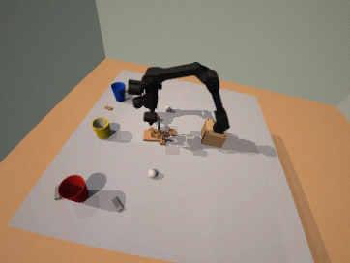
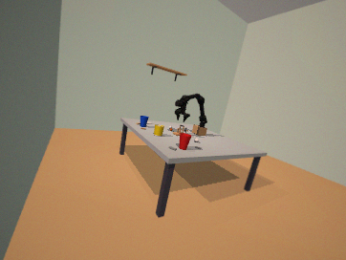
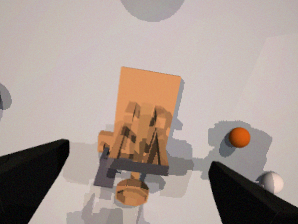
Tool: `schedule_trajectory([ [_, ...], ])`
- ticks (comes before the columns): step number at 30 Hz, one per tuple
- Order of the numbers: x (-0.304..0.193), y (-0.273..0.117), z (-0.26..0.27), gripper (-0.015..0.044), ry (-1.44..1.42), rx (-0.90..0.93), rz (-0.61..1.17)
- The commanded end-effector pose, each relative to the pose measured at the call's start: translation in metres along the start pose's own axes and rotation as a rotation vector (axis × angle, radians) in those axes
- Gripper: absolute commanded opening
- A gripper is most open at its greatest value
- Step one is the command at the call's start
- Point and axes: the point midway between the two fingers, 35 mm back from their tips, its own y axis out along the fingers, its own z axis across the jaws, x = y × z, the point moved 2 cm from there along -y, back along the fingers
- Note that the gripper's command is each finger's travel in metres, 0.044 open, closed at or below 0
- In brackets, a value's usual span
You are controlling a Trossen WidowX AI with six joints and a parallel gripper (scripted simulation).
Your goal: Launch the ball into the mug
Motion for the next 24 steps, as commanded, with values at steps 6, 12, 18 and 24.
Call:
schedule_trajectory([
  [6, -0.003, 0.038, -0.064, 0.03, 0.072, -0.006, -0.003],
  [12, -0.024, 0.081, -0.134, 0.03, 0.154, -0.013, -0.005],
  [18, -0.033, 0.093, -0.153, 0.03, 0.177, -0.014, -0.005],
  [24, -0.031, 0.106, -0.155, 0.03, 0.177, -0.014, -0.005],
])
